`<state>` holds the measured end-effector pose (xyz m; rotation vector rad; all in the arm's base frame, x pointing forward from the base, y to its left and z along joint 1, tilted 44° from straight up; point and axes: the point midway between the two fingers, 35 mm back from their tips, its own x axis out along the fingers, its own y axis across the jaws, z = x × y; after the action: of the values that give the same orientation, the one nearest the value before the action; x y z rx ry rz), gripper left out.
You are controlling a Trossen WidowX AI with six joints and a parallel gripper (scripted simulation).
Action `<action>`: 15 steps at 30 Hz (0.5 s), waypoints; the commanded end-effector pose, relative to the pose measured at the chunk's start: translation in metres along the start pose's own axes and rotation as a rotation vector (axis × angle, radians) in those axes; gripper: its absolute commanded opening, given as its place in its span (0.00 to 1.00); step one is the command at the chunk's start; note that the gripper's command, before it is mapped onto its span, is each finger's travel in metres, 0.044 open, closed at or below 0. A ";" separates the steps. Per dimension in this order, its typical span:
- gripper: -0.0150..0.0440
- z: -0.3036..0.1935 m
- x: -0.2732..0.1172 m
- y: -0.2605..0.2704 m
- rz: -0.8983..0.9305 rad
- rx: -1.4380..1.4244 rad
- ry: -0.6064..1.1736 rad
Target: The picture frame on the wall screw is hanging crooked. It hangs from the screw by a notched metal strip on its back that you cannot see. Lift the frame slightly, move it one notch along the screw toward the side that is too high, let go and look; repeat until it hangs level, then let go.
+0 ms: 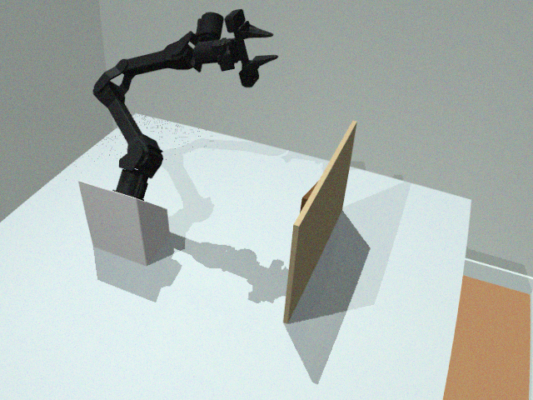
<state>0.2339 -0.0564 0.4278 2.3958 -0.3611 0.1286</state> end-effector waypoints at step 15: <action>0.69 0.087 -0.064 -0.209 -0.212 -0.273 -0.022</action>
<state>0.2465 0.0336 0.2582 2.2206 -0.1633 -0.0204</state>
